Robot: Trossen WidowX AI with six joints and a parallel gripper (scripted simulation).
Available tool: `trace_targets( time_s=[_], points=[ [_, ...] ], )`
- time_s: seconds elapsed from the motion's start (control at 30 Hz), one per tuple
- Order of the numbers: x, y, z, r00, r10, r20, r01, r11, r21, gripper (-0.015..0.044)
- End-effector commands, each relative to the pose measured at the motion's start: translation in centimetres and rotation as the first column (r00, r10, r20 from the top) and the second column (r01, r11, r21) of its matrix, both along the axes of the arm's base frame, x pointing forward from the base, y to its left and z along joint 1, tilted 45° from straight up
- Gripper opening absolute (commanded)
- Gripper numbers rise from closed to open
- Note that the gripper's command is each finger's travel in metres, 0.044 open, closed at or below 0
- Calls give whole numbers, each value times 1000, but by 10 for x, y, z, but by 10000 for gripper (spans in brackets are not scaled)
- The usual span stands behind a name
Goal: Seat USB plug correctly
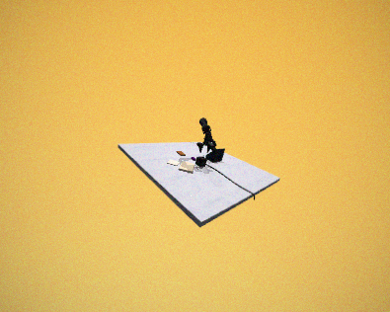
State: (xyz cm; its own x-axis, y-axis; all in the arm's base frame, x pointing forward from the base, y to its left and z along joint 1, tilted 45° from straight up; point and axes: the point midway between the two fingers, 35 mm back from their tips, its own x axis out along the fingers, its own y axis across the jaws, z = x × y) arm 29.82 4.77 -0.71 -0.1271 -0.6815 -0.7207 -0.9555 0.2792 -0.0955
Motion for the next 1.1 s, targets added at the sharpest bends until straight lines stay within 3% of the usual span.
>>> trace_targets(
  time_s=[0.0,0.9,1.07],
  points=[
    [-2,-4,-4,1000,0,-9,0,1000,-3,440],
    [-5,-19,-19,1000,0,-9,0,1000,-3,440],
    [-4,-17,-18,1000,-3,-4,3,1000,0,309]
  ],
)
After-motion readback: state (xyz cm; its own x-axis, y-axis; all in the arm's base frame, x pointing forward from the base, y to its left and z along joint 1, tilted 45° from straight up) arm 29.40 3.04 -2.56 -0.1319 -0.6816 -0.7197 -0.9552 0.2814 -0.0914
